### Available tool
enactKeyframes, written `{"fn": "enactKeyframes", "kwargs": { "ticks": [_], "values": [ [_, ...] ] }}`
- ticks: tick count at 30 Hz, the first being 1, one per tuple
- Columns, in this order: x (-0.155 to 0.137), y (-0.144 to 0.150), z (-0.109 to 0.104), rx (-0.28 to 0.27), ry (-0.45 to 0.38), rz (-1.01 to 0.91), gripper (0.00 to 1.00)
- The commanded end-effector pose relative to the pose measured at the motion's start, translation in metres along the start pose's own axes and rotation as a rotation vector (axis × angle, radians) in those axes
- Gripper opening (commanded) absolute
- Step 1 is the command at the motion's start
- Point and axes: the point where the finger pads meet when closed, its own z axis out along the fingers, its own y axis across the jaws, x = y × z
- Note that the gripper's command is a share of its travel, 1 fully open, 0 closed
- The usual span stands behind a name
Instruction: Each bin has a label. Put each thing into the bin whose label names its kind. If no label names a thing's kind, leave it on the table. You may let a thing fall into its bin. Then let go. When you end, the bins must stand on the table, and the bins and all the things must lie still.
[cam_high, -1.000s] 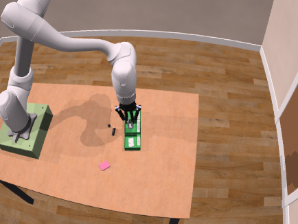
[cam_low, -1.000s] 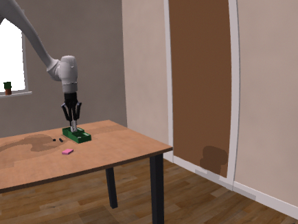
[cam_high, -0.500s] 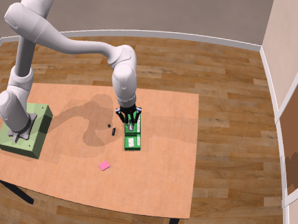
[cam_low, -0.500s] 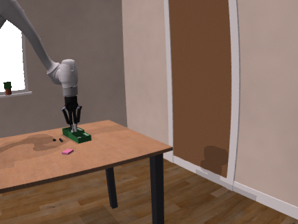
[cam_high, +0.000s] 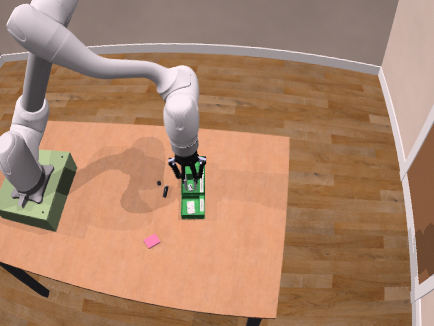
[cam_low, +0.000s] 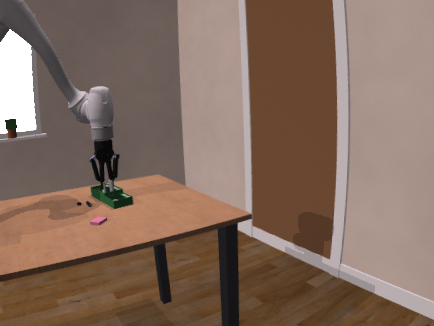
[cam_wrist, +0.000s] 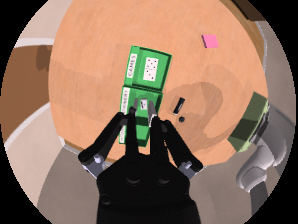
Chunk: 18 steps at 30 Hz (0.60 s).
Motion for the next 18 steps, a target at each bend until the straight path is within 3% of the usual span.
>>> {"fn": "enactKeyframes", "kwargs": {
  "ticks": [1,18],
  "values": [
    [-0.0001,0.0000,-0.0001,0.000,0.000,0.000,0.18],
    [-0.0001,0.0000,-0.0081,0.000,0.000,0.000,0.18]
  ]
}}
